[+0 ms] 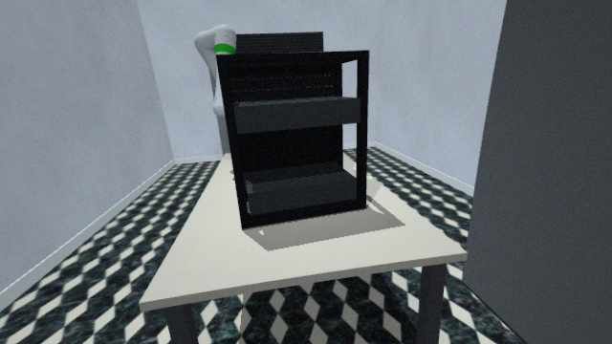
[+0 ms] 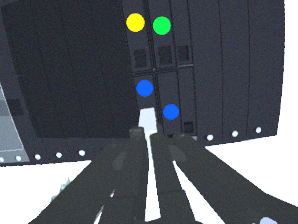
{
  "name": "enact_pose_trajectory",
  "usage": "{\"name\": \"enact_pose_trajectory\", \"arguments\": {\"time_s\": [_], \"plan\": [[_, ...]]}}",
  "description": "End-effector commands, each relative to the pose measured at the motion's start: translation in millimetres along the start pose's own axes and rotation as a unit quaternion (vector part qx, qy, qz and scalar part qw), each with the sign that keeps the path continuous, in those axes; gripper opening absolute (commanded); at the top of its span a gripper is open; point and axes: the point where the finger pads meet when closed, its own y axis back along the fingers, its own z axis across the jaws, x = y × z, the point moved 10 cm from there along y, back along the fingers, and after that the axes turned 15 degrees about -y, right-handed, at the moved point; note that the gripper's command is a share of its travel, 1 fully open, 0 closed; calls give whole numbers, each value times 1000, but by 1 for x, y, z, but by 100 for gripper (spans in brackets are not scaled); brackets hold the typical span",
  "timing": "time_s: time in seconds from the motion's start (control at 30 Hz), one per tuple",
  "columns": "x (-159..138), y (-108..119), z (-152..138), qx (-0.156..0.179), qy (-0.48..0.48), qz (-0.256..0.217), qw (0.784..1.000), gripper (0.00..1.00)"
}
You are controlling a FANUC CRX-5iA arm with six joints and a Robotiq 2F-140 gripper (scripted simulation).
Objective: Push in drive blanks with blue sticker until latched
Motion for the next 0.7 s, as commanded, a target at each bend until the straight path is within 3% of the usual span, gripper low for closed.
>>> {"name": "enact_pose_trajectory", "arguments": {"time_s": [0.0, 0.67], "plan": [[0, 0, 0, 0, 0, 0, 1000, 0], [0, -10, 0, 0, 0, 0, 1000, 0]]}}
